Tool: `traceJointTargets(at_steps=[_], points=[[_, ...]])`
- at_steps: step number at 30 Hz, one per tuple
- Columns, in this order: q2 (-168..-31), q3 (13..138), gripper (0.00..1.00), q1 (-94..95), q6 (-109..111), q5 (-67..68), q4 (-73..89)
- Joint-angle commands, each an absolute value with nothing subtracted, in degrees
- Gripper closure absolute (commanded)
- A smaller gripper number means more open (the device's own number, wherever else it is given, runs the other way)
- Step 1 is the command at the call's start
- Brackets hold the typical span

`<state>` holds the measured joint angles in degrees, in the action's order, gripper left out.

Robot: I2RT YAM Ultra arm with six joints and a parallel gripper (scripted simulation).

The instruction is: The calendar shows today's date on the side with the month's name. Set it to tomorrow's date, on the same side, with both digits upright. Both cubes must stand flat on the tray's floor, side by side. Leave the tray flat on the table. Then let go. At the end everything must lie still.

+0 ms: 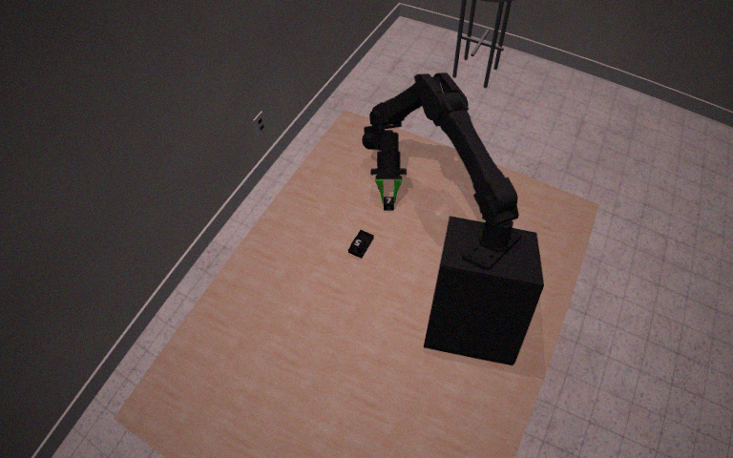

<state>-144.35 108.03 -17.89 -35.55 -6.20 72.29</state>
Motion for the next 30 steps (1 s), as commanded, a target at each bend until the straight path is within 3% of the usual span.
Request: traceJointTargets(at_steps=[1,26,30], points=[[-143.92,108.32,0.74,-17.71,-35.51,-6.23,72.4],[-143.92,108.32,0.74,-17.71,-35.51,-6.23,72.4],[-143.92,108.32,0.67,-17.71,-35.51,-6.23,72.4]])
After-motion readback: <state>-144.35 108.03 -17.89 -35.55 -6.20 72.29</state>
